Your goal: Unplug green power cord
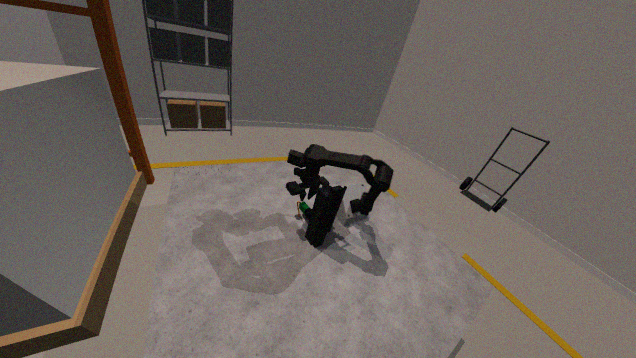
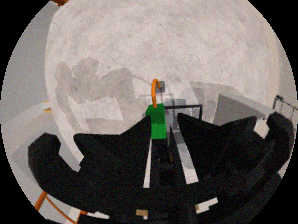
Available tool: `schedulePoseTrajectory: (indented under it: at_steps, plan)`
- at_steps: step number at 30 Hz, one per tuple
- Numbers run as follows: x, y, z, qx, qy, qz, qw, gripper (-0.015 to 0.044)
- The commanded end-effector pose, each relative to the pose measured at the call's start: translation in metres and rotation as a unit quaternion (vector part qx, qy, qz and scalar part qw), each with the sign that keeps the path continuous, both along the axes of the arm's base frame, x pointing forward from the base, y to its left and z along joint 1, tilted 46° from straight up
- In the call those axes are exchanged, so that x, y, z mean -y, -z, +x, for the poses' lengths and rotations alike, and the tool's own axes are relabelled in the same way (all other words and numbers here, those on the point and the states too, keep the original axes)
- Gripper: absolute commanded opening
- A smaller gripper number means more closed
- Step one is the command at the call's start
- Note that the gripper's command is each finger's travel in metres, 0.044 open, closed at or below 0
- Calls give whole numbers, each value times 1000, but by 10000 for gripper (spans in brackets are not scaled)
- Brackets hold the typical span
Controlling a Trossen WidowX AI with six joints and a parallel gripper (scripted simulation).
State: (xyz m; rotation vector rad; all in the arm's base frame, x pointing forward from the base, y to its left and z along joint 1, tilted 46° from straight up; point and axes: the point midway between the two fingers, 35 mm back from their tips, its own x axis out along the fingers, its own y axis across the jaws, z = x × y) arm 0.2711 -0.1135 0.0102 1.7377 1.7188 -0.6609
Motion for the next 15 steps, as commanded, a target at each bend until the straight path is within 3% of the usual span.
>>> schedulePoseTrajectory:
  at_steps: [1, 15]
  plan:
    - [-7, -3, -3, -4, 1, 5, 1000, 160]
    - [-15, 3, -3, -4, 1, 5, 1000, 160]
